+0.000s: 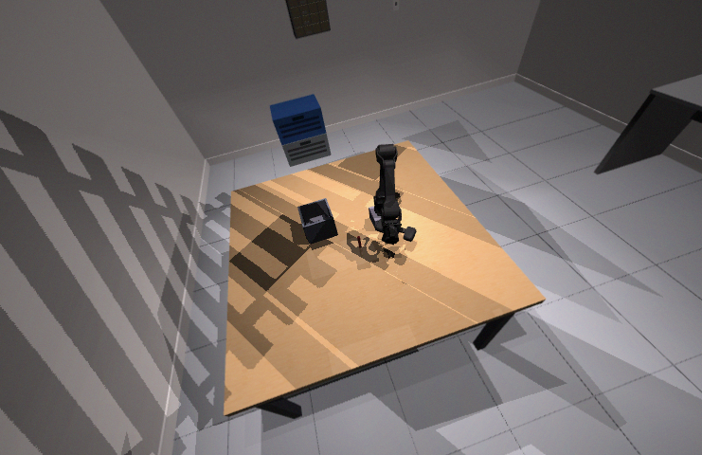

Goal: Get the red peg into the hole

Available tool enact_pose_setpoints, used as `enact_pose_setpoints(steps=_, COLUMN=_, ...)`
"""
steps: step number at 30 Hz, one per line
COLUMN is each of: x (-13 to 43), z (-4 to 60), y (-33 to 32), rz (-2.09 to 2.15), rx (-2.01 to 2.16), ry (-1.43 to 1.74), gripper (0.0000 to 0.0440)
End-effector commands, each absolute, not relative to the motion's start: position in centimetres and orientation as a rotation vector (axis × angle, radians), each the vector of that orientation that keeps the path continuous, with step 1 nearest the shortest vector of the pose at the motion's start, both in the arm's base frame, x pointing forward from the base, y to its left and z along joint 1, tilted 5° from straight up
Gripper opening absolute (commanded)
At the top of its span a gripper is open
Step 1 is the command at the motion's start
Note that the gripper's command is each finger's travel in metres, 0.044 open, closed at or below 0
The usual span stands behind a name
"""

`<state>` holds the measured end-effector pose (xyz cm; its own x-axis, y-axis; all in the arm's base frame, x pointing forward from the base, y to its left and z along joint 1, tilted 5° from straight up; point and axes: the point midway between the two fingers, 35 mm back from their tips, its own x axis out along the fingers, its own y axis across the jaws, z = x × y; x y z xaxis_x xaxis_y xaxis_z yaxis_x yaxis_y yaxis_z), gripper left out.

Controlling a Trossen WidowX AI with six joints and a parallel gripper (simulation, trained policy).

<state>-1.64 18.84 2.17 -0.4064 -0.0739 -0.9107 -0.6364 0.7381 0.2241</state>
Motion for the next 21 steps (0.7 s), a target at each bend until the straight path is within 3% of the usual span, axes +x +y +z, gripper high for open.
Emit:
enact_pose_setpoints(steps=1, x=-0.5, z=2.2, y=19.0, rz=0.549, rx=-0.488, ry=1.884, gripper=0.044)
enact_pose_setpoints(steps=21, x=6.0, z=3.4, y=19.8, rz=-0.055, rx=-0.075, ry=1.636, gripper=0.044)
